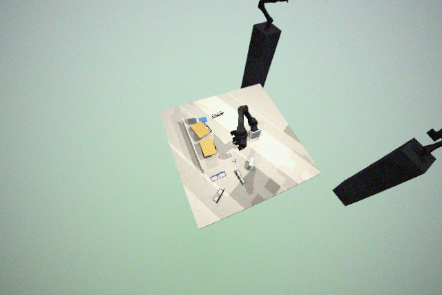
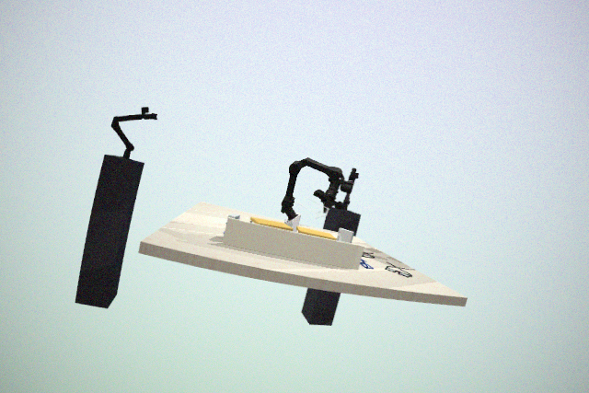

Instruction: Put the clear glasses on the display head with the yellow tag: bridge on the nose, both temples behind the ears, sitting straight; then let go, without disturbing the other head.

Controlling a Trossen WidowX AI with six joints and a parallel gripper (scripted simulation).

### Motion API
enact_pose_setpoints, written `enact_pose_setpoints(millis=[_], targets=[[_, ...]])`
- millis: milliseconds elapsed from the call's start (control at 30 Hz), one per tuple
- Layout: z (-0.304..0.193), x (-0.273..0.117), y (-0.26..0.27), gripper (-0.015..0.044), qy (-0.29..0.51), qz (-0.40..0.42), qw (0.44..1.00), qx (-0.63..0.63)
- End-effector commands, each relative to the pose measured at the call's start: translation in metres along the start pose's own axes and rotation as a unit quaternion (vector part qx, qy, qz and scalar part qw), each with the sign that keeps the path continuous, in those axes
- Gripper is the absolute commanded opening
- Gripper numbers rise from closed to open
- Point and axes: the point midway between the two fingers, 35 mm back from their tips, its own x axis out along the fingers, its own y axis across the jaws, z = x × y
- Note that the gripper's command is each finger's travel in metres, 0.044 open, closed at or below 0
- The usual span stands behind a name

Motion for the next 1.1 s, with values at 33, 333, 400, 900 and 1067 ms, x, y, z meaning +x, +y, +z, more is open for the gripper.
enact_pose_setpoints(millis=[33,333,400,900,1067], targets=[[0.003,-0.017,-0.029,0.0000,0.035,0.019,0.992,-0.116],[0.020,-0.046,-0.080,0.0000,0.092,0.068,0.940,-0.322],[0.025,-0.051,-0.091,0.0000,0.103,0.082,0.922,-0.365],[0.046,-0.067,-0.122,0.0000,0.130,0.124,0.859,-0.479],[0.046,-0.067,-0.122,0.0000,0.130,0.124,0.859,-0.479]])
